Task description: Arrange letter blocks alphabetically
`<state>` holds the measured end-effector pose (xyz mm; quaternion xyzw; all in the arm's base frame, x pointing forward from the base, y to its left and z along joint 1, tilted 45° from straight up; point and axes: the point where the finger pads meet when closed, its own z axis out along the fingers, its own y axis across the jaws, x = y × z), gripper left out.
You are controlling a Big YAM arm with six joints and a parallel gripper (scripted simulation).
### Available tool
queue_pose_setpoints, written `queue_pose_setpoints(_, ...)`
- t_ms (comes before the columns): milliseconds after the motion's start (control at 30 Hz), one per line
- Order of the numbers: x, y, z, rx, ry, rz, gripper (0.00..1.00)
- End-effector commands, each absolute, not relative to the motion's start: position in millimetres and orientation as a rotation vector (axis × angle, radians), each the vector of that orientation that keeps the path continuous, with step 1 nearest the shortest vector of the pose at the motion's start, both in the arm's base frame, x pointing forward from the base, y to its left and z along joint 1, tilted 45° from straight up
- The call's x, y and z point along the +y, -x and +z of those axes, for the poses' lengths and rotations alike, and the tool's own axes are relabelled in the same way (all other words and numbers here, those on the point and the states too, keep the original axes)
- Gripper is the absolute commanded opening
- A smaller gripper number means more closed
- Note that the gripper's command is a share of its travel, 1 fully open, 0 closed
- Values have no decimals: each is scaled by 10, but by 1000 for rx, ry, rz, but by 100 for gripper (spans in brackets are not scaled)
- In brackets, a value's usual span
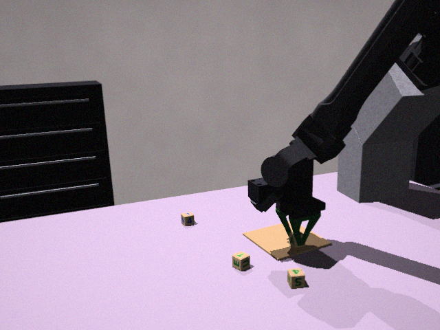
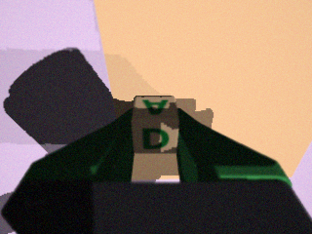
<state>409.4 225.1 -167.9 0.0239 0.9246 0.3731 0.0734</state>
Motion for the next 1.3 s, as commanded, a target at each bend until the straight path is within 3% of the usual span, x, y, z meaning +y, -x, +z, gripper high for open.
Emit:
queue_pose_setpoints(0,2122,-4102,-1750,2770,-99,1113,21)
queue_pose_setpoints(1267,2119,-4065,-1772,2775,-98,1114,21)
